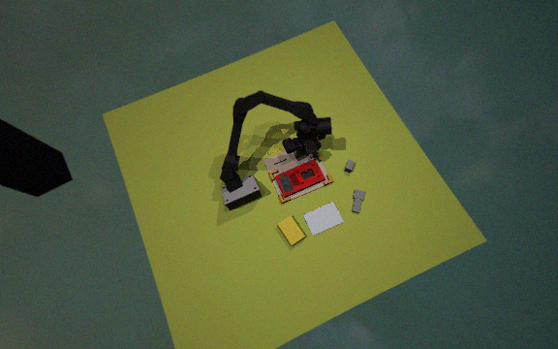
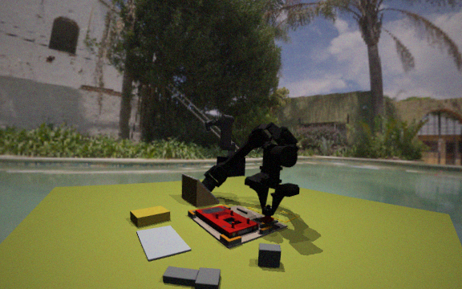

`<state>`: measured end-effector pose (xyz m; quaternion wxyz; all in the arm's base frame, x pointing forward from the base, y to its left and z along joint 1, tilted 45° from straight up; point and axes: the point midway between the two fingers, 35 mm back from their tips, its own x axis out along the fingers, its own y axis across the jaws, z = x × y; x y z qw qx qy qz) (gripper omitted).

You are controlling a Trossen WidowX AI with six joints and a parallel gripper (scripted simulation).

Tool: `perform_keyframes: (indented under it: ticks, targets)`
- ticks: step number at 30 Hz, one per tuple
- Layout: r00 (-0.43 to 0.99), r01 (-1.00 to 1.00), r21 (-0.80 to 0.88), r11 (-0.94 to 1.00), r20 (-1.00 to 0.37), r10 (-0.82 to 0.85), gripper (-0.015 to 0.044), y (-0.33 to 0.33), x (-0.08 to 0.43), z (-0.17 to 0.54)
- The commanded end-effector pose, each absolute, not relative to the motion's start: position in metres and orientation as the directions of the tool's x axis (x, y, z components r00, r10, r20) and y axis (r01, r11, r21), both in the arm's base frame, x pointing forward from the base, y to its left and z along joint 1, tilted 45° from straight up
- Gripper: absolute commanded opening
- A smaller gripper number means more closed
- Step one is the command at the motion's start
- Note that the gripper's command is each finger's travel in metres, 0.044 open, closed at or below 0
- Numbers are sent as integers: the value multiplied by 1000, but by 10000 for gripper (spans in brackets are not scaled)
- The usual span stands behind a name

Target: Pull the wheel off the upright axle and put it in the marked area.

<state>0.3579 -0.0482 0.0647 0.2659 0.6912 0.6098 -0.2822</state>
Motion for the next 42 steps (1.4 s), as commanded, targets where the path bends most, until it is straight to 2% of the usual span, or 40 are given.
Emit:
perform_keyframes:
  ticks: [1,42]
  targets:
    - [110,991,30,-127,-717,688,0,-56,357,71]
    - [111,991,30,-129,-717,688,0,-65,355,80]
